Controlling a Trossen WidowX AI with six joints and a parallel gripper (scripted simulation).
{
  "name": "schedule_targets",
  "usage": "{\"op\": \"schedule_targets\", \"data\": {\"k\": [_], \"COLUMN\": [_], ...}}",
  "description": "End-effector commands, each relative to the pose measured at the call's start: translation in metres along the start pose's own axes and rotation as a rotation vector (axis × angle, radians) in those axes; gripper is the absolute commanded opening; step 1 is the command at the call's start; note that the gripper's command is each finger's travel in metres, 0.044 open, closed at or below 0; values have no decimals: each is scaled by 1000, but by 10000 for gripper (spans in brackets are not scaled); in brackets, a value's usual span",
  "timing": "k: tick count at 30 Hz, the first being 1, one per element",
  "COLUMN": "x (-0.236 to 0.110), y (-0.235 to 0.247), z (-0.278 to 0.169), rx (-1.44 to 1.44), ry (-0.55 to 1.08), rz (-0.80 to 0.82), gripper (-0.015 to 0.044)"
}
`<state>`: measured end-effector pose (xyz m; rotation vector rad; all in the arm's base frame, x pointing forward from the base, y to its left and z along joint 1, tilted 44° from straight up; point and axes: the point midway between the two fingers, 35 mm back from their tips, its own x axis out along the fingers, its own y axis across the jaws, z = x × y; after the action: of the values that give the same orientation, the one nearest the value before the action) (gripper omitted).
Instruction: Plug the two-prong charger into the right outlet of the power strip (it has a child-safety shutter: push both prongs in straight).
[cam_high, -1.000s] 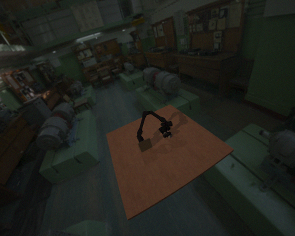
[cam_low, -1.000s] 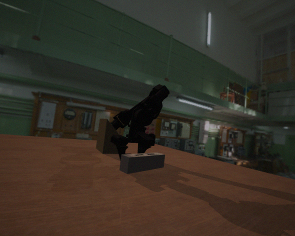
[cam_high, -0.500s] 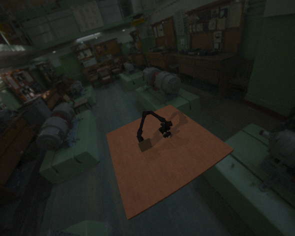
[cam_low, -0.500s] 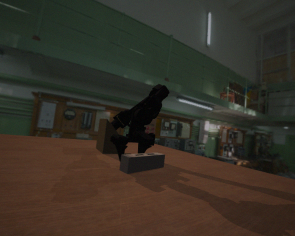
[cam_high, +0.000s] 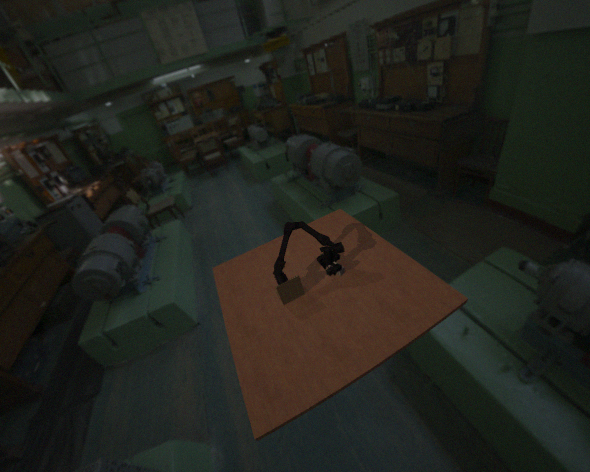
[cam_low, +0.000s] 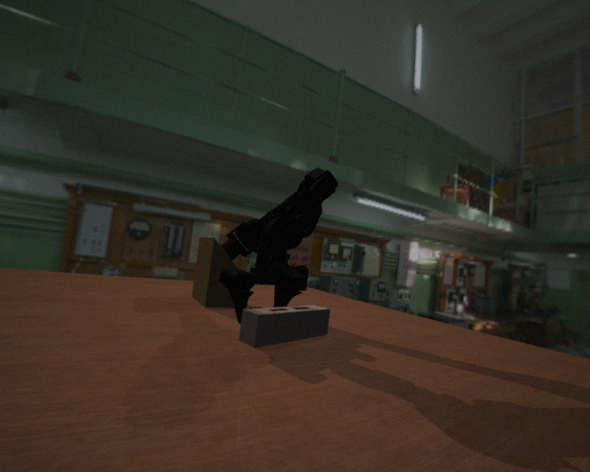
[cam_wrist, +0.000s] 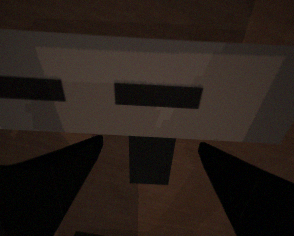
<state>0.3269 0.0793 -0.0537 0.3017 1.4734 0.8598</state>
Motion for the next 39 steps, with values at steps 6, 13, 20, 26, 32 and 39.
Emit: {"op": "schedule_targets", "data": {"k": [6, 13, 20, 26, 32, 39], "x": [2, 2, 2, 2, 3, 3], "y": [1, 1, 1, 0, 0, -1], "z": [-5, -7, -8, -14, -22, -30], "rx": [-3, -5, -5, -5, -5, -4], "ry": [-2, -4, -4, -4, -4, -3], "rz": [8, 7, 7, 7, 7, 7], "gripper": [440, 440, 440, 440, 440, 440]}}
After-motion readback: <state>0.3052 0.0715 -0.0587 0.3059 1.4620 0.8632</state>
